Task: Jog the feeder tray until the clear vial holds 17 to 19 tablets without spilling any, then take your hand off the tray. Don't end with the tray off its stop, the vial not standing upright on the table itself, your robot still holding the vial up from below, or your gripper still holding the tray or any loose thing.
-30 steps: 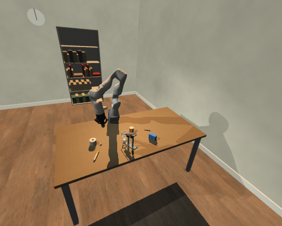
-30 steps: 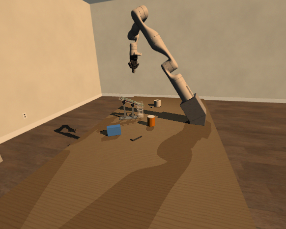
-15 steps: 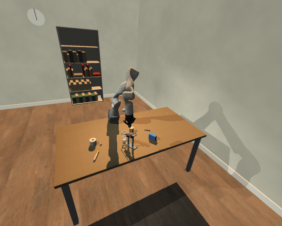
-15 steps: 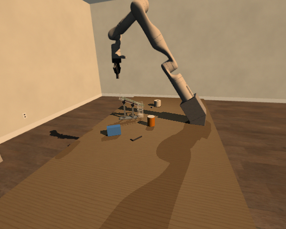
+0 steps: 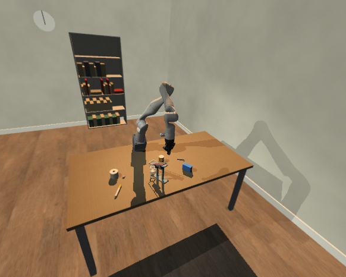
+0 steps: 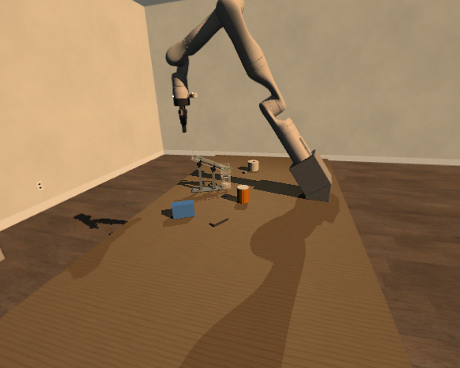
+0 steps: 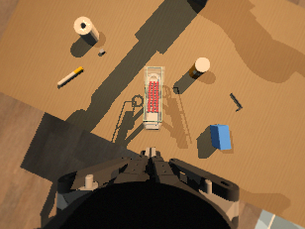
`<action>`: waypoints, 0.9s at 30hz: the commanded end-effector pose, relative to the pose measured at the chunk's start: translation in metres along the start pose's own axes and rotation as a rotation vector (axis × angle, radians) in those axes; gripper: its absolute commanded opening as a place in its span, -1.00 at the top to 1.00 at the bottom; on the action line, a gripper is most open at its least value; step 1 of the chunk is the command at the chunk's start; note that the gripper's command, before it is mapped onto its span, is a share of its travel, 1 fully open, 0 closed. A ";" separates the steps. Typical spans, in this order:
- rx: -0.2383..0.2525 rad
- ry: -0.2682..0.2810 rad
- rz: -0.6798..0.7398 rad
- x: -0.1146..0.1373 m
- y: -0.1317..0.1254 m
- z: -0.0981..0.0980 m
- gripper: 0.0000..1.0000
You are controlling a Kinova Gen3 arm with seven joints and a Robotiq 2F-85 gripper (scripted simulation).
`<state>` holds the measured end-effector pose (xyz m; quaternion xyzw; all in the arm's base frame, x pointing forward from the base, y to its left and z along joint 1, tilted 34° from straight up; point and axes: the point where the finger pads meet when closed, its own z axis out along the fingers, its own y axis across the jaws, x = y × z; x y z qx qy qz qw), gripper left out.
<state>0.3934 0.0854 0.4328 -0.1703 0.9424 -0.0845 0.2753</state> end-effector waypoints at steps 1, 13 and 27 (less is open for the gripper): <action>0.003 -0.001 -0.004 0.000 0.001 -0.001 1.00; 0.003 -0.001 -0.004 0.000 0.001 0.015 1.00; 0.003 -0.001 -0.004 -0.001 0.001 0.081 1.00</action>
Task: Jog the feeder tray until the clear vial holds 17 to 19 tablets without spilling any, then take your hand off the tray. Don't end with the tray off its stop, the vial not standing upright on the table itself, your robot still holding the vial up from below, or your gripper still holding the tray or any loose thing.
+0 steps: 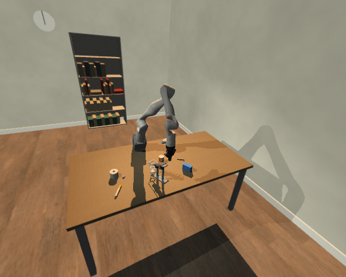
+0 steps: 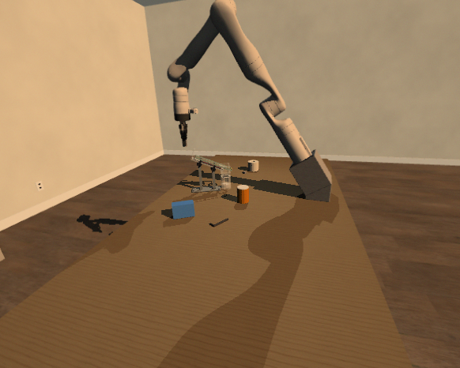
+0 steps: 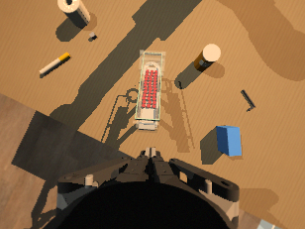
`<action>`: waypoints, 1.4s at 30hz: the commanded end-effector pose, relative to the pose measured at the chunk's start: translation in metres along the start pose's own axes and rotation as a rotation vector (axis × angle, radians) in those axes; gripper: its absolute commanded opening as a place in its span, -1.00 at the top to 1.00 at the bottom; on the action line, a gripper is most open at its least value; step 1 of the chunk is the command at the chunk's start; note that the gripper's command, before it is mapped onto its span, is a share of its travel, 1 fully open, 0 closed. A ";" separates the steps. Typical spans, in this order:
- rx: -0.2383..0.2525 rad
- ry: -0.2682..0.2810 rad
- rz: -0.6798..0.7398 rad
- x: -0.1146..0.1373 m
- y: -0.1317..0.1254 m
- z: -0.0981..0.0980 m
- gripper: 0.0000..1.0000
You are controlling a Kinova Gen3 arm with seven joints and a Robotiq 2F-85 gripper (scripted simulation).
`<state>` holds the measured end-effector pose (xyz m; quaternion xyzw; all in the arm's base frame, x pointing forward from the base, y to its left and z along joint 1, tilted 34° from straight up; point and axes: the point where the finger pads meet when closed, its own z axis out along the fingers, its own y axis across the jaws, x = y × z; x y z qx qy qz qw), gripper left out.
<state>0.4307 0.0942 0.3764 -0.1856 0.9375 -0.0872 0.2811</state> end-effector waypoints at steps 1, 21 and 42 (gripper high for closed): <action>0.004 0.014 0.027 0.005 -0.011 0.019 1.00; 0.004 0.014 0.027 0.007 -0.011 0.045 1.00; 0.004 0.014 0.027 0.015 -0.011 0.049 1.00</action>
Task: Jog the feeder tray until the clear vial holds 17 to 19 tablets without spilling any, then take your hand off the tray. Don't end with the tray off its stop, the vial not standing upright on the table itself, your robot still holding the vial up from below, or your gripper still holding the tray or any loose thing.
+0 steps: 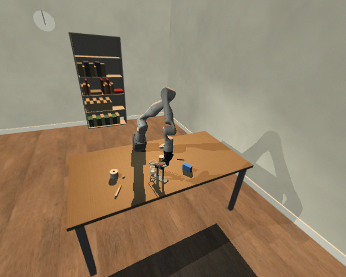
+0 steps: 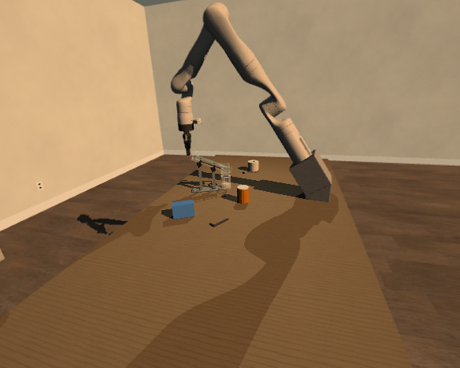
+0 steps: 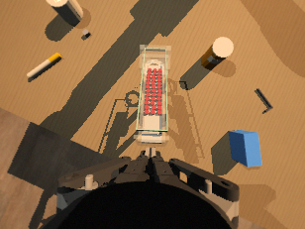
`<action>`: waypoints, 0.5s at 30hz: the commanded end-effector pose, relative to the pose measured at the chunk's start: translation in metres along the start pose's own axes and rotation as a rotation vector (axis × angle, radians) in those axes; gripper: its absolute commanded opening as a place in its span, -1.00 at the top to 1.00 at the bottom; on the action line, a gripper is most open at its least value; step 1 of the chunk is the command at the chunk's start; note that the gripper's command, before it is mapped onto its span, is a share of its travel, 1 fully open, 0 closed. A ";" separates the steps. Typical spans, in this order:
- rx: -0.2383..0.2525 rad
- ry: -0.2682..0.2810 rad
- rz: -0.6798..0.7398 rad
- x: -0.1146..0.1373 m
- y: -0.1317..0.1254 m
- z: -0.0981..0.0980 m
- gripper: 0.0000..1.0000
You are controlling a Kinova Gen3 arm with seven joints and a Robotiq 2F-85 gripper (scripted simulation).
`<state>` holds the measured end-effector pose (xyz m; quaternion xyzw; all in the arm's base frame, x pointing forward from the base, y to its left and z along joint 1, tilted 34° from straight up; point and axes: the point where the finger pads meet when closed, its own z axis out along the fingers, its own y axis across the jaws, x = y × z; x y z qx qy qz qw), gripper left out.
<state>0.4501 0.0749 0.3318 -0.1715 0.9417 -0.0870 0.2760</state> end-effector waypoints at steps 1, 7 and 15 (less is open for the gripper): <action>-0.001 0.000 0.000 0.001 0.000 0.000 1.00; -0.001 0.000 0.000 0.004 0.000 0.002 1.00; -0.001 0.000 0.000 0.007 0.000 0.003 1.00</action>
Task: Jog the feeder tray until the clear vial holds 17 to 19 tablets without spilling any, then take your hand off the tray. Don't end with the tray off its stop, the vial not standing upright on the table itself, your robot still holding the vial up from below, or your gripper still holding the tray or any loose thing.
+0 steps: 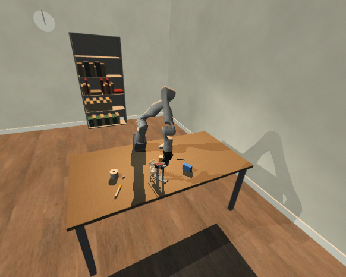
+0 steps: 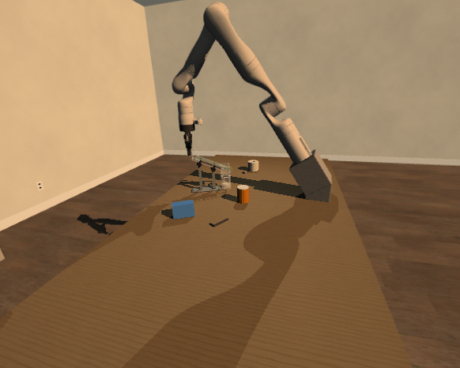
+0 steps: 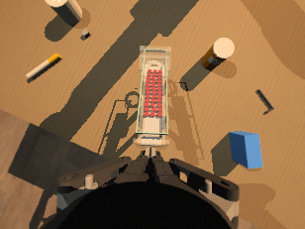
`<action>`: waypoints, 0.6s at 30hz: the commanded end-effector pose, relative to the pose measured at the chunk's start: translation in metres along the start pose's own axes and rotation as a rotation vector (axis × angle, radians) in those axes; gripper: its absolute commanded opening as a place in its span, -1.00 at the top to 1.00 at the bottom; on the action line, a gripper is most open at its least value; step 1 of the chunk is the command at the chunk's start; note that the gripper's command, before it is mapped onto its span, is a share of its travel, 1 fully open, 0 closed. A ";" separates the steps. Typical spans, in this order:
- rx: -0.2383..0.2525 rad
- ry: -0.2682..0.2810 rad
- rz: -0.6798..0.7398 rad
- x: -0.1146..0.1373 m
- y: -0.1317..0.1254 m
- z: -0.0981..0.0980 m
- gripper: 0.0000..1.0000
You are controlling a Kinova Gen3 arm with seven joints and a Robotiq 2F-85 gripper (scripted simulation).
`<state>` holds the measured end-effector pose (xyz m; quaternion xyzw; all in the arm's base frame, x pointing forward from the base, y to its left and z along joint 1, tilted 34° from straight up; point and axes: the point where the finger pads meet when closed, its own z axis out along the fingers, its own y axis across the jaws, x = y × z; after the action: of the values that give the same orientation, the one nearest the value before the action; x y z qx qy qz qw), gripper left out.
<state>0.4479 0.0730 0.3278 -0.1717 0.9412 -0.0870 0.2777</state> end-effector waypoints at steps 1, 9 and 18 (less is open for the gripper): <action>-0.002 0.003 0.000 0.003 0.001 0.001 1.00; -0.002 0.003 0.000 0.002 0.001 0.001 1.00; -0.002 0.003 0.000 -0.011 0.001 -0.005 1.00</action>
<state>0.4500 0.0775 0.3330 -0.1721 0.9424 -0.0849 0.2741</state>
